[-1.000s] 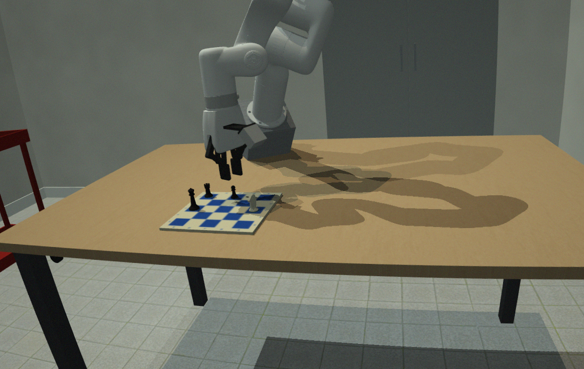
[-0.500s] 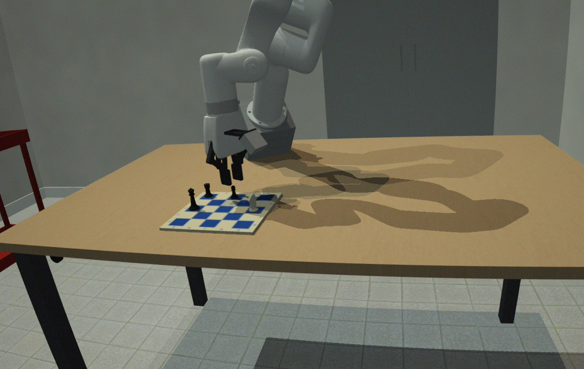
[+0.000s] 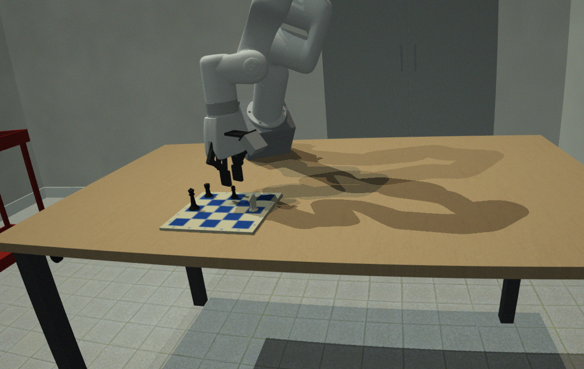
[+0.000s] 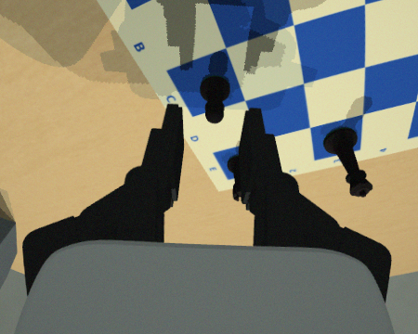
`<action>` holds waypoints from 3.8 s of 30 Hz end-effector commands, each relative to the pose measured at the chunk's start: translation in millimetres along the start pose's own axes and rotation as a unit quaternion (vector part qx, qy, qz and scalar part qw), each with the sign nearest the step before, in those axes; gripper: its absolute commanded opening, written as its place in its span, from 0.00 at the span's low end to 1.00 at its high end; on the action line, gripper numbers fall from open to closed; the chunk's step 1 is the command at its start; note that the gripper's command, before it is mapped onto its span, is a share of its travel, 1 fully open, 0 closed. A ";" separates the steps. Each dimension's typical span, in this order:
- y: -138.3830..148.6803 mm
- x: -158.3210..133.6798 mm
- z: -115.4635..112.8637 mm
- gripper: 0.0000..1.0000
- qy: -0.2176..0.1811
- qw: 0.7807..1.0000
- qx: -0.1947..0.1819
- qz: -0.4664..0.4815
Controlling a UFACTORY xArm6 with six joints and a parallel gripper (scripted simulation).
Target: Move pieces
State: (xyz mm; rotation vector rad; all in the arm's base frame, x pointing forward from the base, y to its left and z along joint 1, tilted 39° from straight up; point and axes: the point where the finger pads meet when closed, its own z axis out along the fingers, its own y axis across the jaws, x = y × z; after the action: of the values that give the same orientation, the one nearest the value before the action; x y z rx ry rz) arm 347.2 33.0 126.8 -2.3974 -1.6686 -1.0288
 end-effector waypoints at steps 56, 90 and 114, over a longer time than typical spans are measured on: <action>1.6 0.7 -0.3 0.34 0.000 1.000 -0.001 0.000; 1.7 0.7 8.3 0.34 0.000 1.000 -0.001 0.000; 1.7 0.7 32.5 0.34 0.000 1.000 -0.001 0.000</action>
State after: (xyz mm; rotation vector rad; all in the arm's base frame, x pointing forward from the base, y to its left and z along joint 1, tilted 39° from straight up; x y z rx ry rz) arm 363.6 45.4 102.5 -2.3977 -1.6688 -1.0257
